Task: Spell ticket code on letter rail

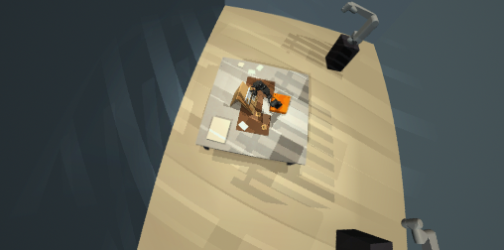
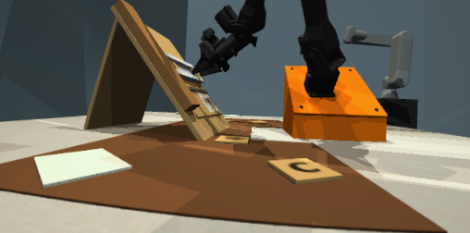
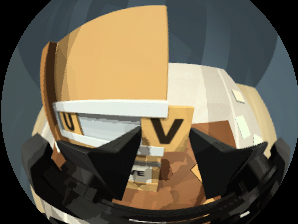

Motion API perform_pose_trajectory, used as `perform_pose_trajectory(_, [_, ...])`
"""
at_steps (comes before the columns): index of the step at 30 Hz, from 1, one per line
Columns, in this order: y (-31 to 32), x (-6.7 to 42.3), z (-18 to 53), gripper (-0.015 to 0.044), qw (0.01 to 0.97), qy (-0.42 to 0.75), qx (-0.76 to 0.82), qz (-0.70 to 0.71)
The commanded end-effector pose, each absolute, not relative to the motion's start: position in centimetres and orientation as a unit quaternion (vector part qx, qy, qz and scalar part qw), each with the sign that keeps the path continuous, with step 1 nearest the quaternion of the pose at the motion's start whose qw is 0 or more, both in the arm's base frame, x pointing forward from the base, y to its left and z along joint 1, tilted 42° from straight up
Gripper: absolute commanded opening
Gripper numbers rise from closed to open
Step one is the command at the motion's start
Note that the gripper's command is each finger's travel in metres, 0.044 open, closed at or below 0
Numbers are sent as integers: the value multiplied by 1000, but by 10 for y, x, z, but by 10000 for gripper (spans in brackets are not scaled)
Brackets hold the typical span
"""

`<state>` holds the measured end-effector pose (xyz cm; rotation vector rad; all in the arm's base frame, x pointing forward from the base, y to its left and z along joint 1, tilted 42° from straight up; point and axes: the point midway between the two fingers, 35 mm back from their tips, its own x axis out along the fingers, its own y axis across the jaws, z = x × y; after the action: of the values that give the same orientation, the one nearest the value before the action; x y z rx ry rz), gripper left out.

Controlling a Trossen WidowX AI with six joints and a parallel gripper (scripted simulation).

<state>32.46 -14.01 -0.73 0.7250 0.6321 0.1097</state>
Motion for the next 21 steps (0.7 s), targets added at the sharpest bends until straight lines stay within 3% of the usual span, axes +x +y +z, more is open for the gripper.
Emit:
perform_pose_trajectory(1, [-137, 324, -6, 0, 884, 305, 351, 50])
perform_pose_trajectory(21, [-129, 325, 0, 0, 884, 305, 351, 51])
